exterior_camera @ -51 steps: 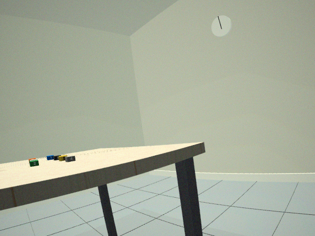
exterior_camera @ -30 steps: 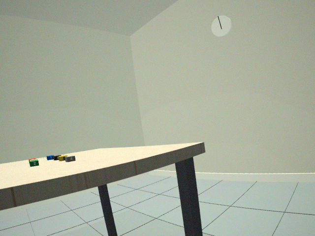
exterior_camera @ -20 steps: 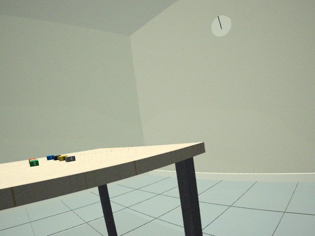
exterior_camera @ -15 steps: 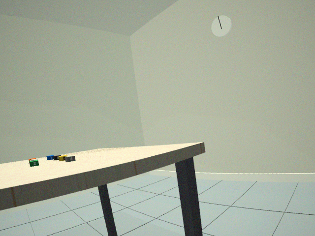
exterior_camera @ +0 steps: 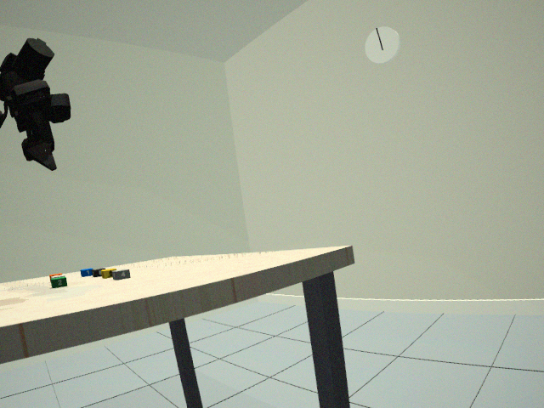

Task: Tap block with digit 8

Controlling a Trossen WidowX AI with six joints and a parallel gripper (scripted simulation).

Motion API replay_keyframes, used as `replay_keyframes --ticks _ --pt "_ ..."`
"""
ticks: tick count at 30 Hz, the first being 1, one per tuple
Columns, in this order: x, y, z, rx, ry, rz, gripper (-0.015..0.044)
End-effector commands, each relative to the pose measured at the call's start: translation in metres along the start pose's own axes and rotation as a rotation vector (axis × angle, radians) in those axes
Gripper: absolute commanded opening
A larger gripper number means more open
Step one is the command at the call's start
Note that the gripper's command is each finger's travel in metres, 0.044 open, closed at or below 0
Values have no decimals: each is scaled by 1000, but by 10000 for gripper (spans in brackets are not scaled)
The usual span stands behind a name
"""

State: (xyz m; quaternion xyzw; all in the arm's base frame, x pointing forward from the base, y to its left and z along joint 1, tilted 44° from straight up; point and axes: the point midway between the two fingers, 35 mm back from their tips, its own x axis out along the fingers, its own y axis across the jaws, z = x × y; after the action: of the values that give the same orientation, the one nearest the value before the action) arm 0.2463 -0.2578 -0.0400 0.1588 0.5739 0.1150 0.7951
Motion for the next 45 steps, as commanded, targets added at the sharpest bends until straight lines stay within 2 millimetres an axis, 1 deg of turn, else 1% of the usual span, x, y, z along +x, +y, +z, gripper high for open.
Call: replay_keyframes --ticks 1,3,6,7,8,9,28,29,30,31,33,34,35,36,45 --pt "19 71 5 -27 99 141 400" --pt "29 117 2 -48 176 223 400" --pt "37 182 -13 -74 306 333 400" --pt "37 198 -19 -80 344 360 400" --pt "38 208 -22 -84 367 375 400" --pt "38 211 -24 -85 374 379 400" --pt "38 211 -24 -85 374 379 400" --pt "37 213 -23 -85 374 379 400" --pt "35 221 -20 -84 374 378 400" --pt "31 233 -16 -84 374 377 400" --pt "21 264 -10 -84 374 379 400" --pt "17 277 -9 -84 374 381 400" --pt "14 285 -9 -84 374 383 400" --pt "13 287 -9 -84 374 383 400" --pt "13 287 -9 -84 374 383 400"
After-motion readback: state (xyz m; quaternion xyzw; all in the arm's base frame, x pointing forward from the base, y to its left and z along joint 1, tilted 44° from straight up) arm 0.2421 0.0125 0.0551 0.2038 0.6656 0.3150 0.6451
